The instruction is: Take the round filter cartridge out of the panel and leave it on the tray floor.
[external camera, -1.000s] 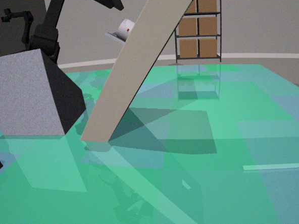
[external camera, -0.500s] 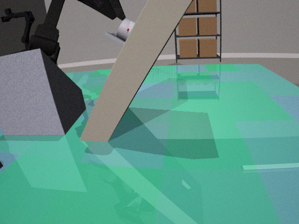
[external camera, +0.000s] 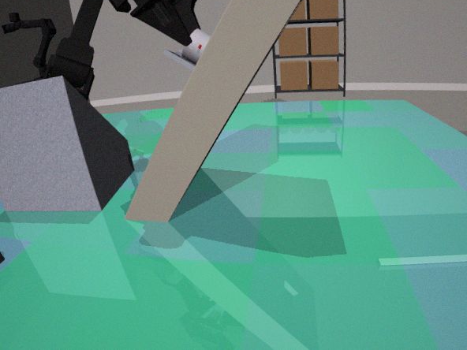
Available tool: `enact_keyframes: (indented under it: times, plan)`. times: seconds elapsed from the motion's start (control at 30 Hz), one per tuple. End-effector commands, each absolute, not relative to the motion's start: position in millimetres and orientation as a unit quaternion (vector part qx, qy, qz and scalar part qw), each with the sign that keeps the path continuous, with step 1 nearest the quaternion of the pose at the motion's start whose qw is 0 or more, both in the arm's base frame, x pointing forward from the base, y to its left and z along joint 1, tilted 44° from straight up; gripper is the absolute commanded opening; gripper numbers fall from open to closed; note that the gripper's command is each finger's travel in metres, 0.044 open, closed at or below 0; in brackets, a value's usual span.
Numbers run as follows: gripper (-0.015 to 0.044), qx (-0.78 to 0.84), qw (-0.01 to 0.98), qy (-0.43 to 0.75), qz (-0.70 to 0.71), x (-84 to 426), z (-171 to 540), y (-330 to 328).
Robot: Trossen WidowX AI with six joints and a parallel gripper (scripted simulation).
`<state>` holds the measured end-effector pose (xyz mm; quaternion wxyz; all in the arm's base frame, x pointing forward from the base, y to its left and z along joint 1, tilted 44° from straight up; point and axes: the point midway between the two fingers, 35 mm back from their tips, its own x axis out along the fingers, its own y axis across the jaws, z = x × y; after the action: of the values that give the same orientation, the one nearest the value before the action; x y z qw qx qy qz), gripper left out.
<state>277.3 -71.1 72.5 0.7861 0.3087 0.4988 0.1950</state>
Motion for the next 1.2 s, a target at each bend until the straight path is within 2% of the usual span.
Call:
enact_keyframes:
  times: [0.0,0.13,0.7,0.93,1.17]
  plan:
    - [0.0305,0.312,0.784,0.499,0.197,279,68,-66]
    - [0.0305,0.312,0.784,0.498,0.197,280,66,-63]
    - [0.0191,0.309,0.786,0.499,0.196,280,68,-66]
    - [0.0008,0.309,0.786,0.499,0.195,286,73,-71]
    - [0.0,0.309,0.786,0.499,0.195,295,83,-82]
